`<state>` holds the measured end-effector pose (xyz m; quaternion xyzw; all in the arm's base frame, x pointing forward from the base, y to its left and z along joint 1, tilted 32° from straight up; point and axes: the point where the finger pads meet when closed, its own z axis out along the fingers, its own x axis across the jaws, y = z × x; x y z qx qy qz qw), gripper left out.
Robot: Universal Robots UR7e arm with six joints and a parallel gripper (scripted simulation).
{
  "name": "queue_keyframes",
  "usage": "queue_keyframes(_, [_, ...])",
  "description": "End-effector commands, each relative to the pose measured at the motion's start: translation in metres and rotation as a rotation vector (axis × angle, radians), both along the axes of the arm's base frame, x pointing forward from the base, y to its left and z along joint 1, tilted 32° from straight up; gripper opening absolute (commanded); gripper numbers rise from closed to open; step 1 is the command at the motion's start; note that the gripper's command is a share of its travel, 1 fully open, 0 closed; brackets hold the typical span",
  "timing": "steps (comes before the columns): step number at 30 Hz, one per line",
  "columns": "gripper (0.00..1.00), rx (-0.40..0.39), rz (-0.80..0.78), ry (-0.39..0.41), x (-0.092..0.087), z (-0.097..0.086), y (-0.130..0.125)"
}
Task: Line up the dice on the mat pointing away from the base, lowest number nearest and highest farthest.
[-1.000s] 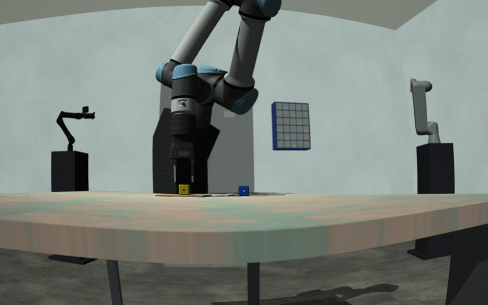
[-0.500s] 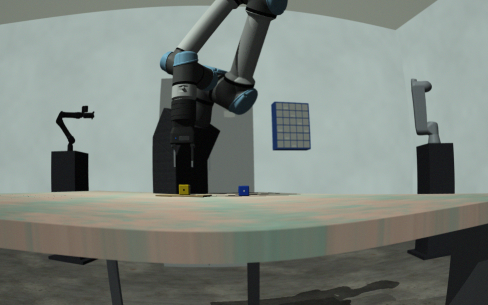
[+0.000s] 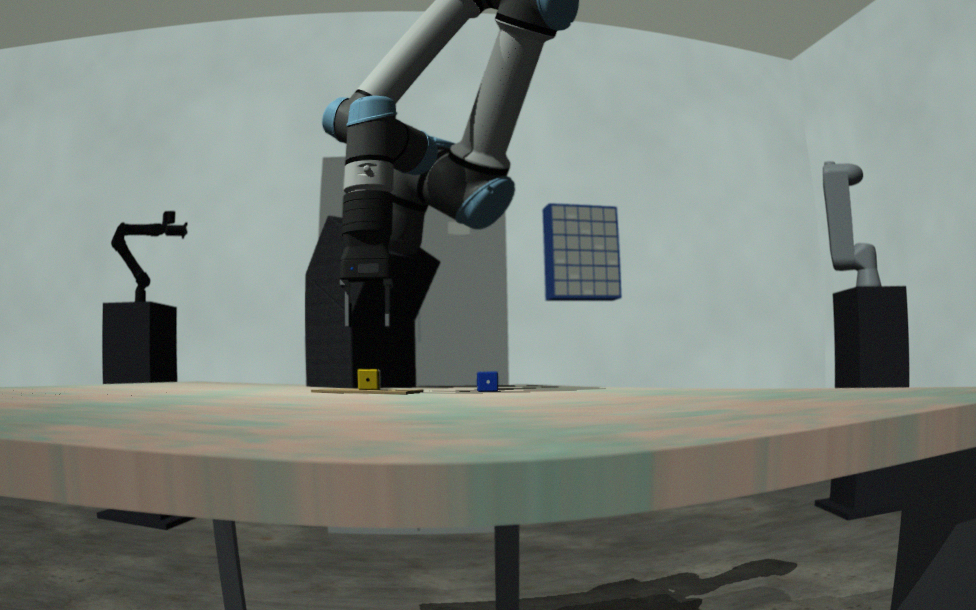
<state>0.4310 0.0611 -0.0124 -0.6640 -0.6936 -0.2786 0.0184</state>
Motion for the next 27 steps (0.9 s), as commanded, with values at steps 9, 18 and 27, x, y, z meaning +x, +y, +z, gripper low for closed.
queue_keyframes(9, [1.0,0.0,0.0,-0.001,0.0,0.0,0.0])
queue_keyframes(18, [1.0,-0.001,0.0,0.0,0.0,0.001,0.002])
queue_keyframes(27, [1.0,-0.008,0.002,0.006,-0.01,0.011,0.043])
